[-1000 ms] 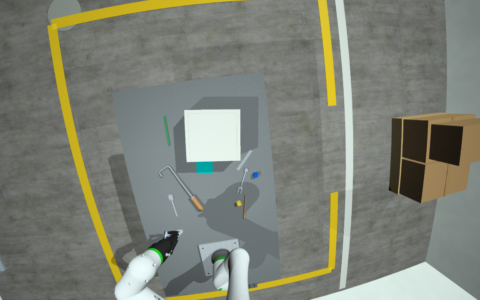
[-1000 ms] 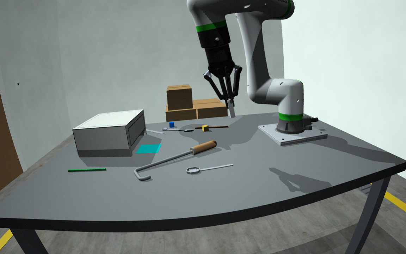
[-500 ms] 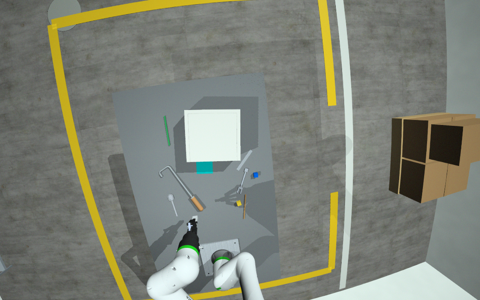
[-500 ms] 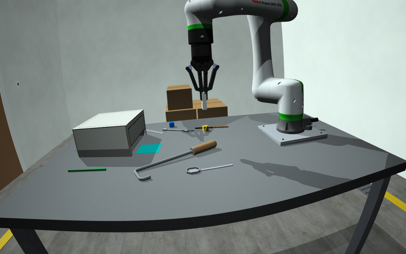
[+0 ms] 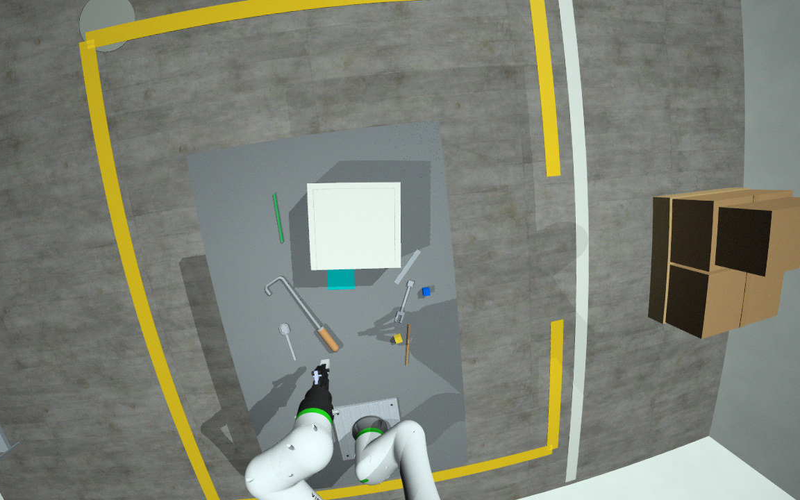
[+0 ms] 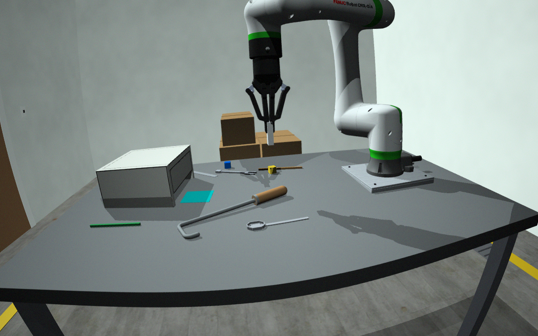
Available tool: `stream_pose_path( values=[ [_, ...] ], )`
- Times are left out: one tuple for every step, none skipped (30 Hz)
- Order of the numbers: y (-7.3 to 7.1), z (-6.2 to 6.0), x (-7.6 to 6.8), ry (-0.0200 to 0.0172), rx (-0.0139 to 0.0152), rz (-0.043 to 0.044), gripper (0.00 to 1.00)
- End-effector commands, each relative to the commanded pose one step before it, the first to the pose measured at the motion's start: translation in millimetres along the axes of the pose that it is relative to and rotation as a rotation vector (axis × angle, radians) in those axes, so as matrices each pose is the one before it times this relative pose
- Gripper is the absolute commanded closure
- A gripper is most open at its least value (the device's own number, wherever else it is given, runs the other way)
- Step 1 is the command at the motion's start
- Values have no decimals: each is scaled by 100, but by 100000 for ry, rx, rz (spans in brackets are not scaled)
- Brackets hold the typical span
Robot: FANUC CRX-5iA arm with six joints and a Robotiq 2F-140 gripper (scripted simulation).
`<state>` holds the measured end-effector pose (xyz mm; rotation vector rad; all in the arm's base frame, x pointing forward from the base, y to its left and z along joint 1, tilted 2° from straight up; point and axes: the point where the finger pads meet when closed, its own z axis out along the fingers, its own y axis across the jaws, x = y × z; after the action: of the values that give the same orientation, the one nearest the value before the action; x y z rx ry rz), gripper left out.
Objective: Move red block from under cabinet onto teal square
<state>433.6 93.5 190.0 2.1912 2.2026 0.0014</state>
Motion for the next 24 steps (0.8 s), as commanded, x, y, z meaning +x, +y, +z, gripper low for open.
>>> stream_pose_path(
  values=[
    [14, -20, 5, 8, -43, 0, 100],
    [0, 0, 0, 0, 0, 0, 100],
    [0, 0, 0, 0, 0, 0, 100],
    [0, 0, 0, 0, 0, 0, 100],
    [0, 0, 0, 0, 0, 0, 100],
    [0, 0, 0, 0, 0, 0, 100],
    [0, 0, 0, 0, 0, 0, 100],
    [0, 0, 0, 0, 0, 0, 100],
    [0, 0, 0, 0, 0, 0, 100],
    [0, 0, 0, 0, 0, 0, 100],
    [0, 0, 0, 0, 0, 0, 100],
    [0, 0, 0, 0, 0, 0, 100],
    [0, 0, 0, 0, 0, 0, 100],
    [0, 0, 0, 0, 0, 0, 100],
    [0, 0, 0, 0, 0, 0, 100],
    [0, 0, 0, 0, 0, 0, 100],
    [0, 0, 0, 0, 0, 0, 100],
    [0, 0, 0, 0, 0, 0, 100],
    [0, 0, 0, 0, 0, 0, 100],
    [0, 0, 0, 0, 0, 0, 100],
    [0, 0, 0, 0, 0, 0, 100],
    [0, 0, 0, 0, 1, 129, 100],
    [0, -1, 0, -3, 7, 827, 100],
    [0, -1, -1, -7, 16, 2017, 100]
  ],
)
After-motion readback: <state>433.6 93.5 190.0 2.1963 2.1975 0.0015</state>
